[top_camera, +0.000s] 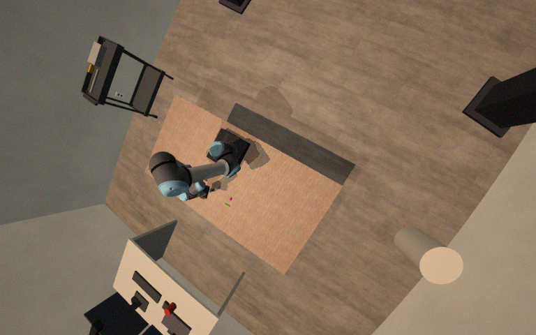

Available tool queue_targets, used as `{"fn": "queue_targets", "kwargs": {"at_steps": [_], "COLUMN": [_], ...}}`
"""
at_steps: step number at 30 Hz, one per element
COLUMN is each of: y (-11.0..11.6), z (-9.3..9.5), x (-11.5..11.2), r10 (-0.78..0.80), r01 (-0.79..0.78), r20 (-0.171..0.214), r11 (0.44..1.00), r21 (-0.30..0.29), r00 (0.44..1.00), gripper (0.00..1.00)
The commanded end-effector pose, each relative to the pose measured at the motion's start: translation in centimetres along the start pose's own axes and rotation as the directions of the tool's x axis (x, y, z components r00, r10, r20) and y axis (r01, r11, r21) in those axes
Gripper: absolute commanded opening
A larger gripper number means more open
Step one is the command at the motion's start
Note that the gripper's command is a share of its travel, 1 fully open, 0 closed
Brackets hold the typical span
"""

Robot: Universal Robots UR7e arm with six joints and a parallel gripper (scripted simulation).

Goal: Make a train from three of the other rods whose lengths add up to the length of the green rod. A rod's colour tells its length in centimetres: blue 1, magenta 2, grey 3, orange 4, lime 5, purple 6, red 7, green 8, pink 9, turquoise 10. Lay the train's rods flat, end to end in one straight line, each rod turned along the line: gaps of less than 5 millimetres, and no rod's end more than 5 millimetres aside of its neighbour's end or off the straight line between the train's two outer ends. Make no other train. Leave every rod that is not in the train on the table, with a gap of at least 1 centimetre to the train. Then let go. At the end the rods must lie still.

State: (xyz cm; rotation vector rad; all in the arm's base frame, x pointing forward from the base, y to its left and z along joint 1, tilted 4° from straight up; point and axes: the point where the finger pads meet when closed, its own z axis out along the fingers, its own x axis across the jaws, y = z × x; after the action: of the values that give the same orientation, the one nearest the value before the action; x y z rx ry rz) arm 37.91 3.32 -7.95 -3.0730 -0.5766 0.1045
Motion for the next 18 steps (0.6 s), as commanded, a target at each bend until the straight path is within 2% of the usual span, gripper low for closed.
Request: {"fn": "queue_targets", "kwargs": {"at_steps": [1,6,8,18], "y": [0.2,0.2,0.2,0.1], "z": [-1.1,-3.0,-3.0,-8.0], "x": [0.2,0.2,0.2,0.2], "r10": [0.001,0.0,0.0,-0.001], "r01": [-0.001,0.0,0.0,0.001], "r20": [-0.005,-0.005,-0.005,-0.005], "r11": [1.0,1.0,1.0,1.0], "r21": [-0.004,-0.004,-0.004,-0.004], "r00": [1.0,1.0,1.0,1.0], "gripper": [0.24,0.24,0.24,0.24]}}
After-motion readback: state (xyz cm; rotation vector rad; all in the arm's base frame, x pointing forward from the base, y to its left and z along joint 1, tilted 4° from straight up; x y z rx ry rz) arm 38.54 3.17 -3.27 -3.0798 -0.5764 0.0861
